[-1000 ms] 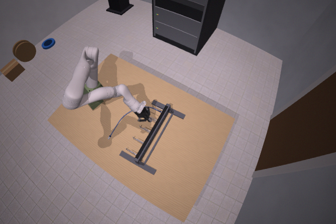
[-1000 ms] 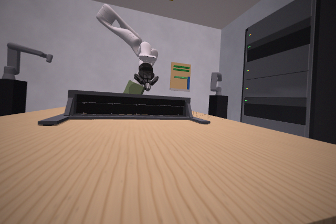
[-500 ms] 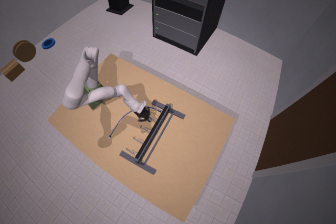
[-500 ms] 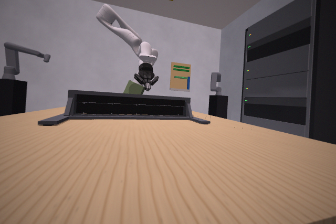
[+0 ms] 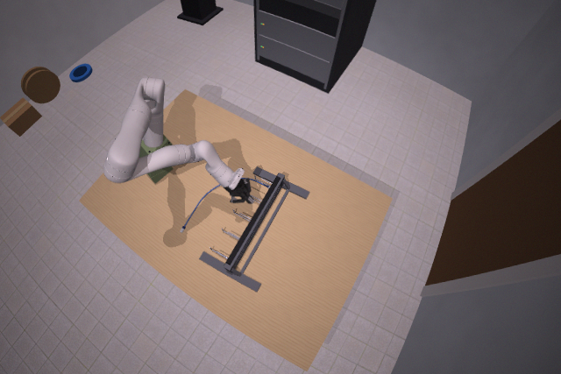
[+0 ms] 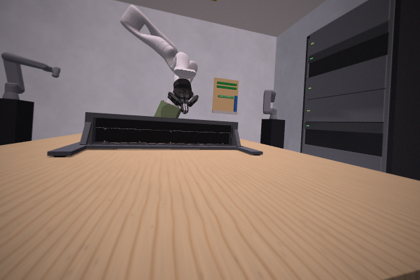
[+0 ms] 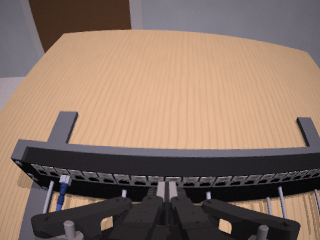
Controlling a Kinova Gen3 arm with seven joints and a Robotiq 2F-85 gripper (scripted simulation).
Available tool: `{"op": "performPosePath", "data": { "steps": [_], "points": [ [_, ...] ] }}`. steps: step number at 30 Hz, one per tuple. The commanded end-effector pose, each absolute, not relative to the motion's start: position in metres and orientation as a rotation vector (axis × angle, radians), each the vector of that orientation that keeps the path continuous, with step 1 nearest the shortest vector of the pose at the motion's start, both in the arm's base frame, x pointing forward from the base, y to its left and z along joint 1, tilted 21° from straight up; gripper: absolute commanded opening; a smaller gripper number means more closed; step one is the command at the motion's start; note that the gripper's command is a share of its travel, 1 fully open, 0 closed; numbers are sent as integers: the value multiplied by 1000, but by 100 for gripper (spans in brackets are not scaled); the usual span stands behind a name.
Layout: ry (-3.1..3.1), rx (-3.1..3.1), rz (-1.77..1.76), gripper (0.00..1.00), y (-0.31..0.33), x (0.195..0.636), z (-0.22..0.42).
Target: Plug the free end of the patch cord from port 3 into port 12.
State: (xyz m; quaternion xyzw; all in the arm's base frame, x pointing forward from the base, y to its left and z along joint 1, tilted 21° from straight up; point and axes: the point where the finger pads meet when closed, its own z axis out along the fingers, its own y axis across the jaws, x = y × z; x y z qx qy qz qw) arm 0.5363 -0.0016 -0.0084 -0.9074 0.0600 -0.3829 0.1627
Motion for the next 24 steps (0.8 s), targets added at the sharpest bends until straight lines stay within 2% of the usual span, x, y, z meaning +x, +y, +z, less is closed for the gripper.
{"op": "performPosePath", "data": {
  "steps": [1,8,20,24],
  "points": [
    [158,-2580,-1100,0,1,536,-5],
    [158,-2580,-1099,0,-2,525,5],
    [166,-2583,-1099,0,-29,456,67],
    [166,-2583,-1098,0,-32,447,75]
  ]
}}
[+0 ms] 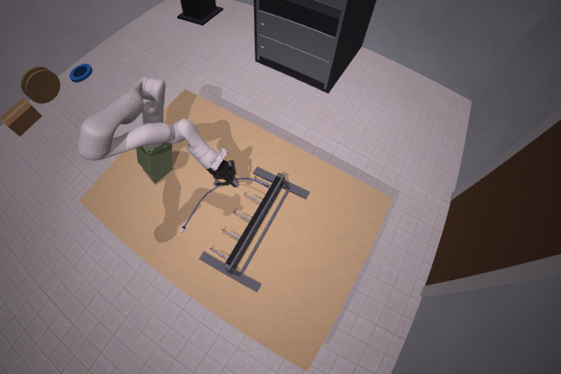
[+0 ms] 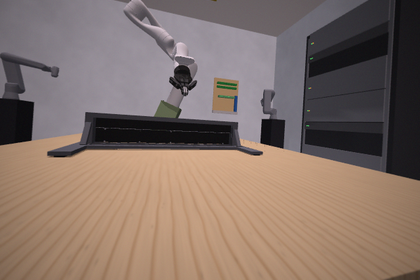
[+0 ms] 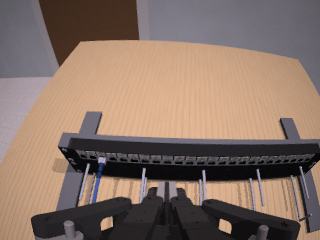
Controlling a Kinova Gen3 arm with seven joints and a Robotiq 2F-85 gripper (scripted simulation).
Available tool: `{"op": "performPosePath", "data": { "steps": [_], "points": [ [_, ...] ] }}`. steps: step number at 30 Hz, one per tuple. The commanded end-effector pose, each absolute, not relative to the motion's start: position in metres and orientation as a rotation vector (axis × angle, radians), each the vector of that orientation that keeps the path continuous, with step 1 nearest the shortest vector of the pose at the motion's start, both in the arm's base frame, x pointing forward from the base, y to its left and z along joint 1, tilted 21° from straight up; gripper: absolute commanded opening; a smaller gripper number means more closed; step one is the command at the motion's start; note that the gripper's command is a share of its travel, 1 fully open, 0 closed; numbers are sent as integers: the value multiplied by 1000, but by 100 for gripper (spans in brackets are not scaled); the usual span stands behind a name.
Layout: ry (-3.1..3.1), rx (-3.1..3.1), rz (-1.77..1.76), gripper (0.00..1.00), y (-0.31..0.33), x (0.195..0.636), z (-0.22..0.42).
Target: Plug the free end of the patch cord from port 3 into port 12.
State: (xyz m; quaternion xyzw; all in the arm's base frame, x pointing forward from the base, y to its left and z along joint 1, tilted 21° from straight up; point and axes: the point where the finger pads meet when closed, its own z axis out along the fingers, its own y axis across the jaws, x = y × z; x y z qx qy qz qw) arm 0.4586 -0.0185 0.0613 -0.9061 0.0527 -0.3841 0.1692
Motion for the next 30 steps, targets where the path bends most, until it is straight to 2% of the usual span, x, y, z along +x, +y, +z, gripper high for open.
{"op": "performPosePath", "data": {
  "steps": [1,18,30],
  "points": [
    [166,-2583,-1098,0,-33,444,78],
    [165,-2583,-1103,0,-42,439,83],
    [166,-2587,-1101,0,-91,439,65]
  ]
}}
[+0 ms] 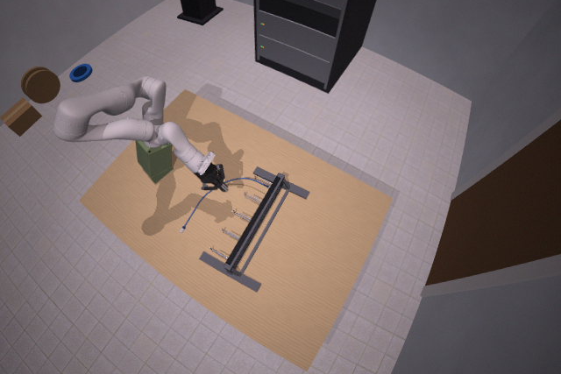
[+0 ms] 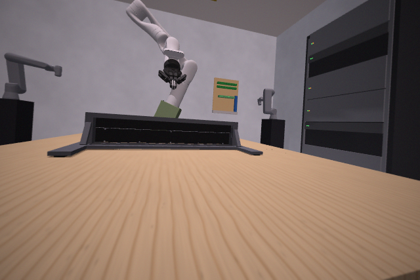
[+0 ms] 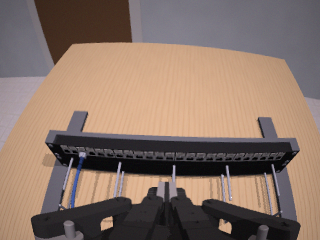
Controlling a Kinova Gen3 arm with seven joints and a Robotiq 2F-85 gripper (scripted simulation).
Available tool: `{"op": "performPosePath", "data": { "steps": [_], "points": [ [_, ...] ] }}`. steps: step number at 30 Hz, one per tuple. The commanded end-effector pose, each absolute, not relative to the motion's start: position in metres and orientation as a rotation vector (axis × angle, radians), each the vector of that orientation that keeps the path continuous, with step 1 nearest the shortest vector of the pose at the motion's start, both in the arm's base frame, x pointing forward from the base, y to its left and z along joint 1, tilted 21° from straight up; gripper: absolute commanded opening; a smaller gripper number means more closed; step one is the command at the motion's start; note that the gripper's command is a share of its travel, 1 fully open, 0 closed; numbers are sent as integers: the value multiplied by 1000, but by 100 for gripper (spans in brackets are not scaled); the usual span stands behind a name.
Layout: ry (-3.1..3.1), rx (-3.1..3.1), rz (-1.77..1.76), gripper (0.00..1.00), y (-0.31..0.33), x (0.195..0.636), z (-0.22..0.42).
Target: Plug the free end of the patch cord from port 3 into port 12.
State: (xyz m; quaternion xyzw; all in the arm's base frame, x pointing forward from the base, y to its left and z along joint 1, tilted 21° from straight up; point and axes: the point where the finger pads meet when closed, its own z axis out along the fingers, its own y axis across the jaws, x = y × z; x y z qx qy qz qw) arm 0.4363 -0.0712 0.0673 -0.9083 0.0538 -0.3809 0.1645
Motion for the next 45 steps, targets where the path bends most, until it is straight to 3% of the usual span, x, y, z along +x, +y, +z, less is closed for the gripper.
{"op": "performPosePath", "data": {
  "steps": [1,26,45],
  "points": [
    [166,-2587,-1101,0,-91,439,65],
    [162,-2590,-1098,0,-130,442,47],
    [161,-2588,-1102,0,-100,528,-30]
  ]
}}
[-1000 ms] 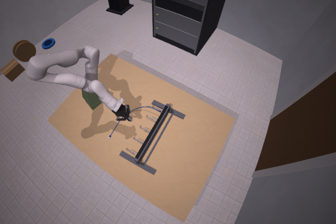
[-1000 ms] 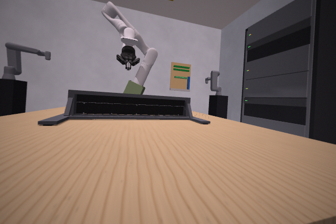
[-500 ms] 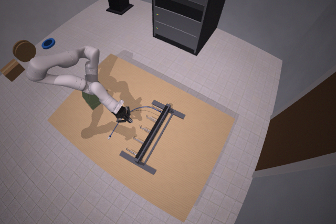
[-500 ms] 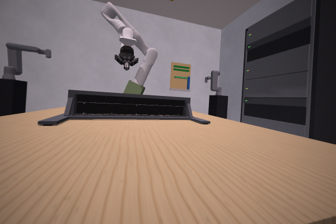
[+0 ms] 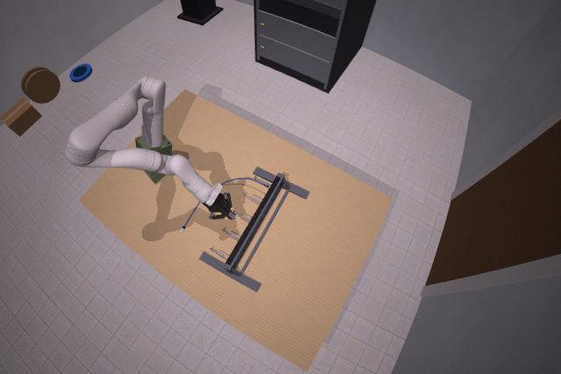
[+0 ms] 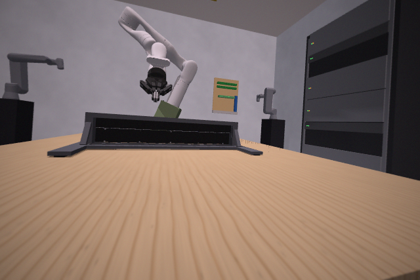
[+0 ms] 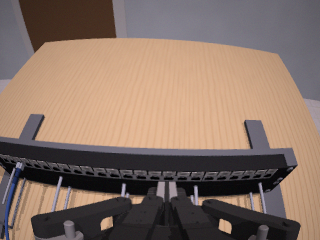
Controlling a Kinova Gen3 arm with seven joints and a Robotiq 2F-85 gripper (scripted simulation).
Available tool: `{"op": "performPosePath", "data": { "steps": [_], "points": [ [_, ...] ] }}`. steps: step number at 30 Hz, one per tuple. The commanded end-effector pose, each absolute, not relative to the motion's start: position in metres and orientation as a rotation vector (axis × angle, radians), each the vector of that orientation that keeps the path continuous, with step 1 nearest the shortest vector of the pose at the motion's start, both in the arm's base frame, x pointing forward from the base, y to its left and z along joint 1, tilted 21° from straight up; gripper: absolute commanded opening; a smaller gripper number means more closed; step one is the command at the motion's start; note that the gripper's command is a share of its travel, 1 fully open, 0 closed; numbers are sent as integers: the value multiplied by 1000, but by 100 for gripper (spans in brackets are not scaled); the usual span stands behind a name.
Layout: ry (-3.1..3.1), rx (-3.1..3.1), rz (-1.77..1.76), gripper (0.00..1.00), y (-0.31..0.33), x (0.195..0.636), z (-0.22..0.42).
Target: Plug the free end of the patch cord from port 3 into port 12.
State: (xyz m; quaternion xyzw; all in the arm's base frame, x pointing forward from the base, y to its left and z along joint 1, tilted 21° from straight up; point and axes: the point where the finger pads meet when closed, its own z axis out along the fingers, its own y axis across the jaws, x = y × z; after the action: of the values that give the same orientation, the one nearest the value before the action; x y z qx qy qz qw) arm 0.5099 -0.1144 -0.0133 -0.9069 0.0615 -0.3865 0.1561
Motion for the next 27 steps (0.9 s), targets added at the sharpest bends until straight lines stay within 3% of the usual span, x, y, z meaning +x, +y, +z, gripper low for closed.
{"op": "performPosePath", "data": {
  "steps": [1,27],
  "points": [
    [161,-2588,-1102,0,-99,532,-33],
    [164,-2594,-1102,0,-97,539,-43]
  ]
}}
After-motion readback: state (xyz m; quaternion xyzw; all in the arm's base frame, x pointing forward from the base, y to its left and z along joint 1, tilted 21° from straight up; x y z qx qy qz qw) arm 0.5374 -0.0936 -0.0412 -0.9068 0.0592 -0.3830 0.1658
